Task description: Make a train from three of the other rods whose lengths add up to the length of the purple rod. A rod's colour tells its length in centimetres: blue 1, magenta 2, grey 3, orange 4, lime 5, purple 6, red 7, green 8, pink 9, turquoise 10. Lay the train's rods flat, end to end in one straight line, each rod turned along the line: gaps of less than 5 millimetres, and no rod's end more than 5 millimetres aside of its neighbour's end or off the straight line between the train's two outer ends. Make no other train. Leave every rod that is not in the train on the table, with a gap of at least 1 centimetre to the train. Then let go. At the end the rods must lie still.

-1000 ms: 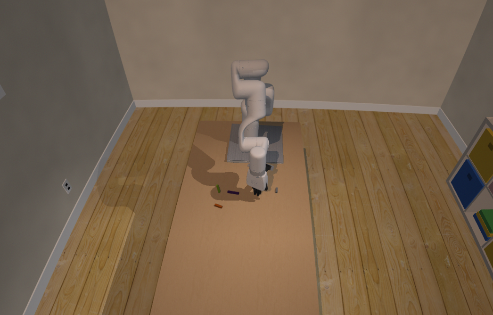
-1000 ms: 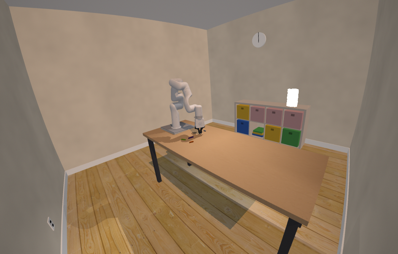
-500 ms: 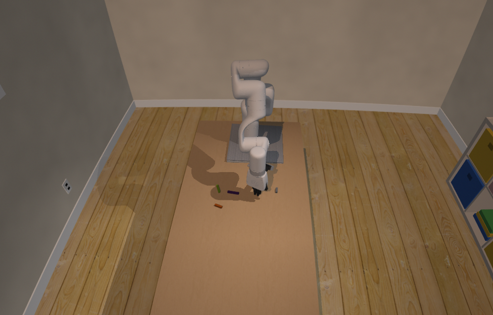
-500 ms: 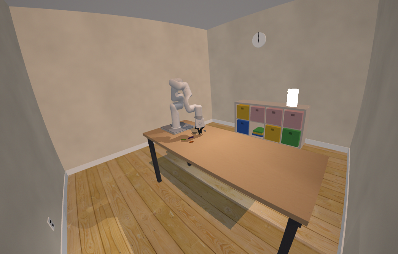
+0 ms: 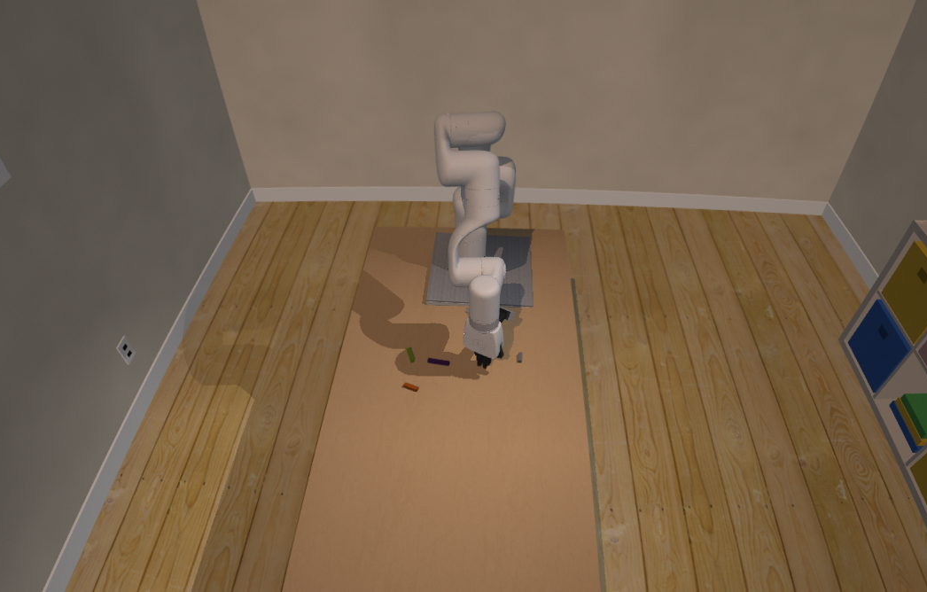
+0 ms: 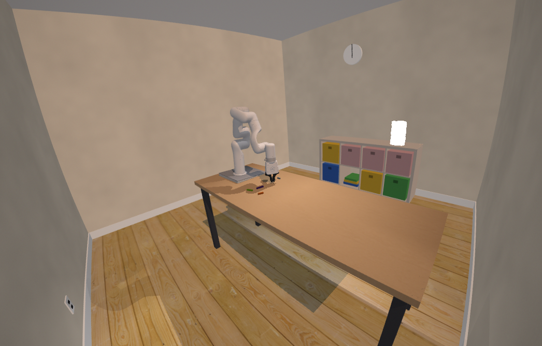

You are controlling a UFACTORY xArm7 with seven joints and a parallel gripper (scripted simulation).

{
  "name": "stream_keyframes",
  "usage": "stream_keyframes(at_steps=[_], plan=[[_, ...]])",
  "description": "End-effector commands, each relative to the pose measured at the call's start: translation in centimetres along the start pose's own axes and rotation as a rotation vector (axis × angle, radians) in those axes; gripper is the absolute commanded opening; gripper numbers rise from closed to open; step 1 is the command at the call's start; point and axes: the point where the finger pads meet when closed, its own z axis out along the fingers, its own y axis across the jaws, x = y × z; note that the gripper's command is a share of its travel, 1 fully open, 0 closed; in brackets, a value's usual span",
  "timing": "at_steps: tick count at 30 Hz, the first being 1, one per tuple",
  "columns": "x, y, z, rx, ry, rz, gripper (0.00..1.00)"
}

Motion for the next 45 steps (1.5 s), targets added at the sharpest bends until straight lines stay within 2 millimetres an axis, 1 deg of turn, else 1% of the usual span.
stream_keyframes(at_steps=[1, 20, 34, 45], plan=[[-0.1, 0.1, -0.1, -0.002, -0.003, 0.0, 0.04], [-0.1, 0.1, 0.0, -0.002, -0.003, 0.0, 0.04], [-0.1, 0.1, 1.1, -0.002, -0.003, 0.0, 0.04], [-0.1, 0.1, 1.1, -0.002, -0.003, 0.0, 0.04]])
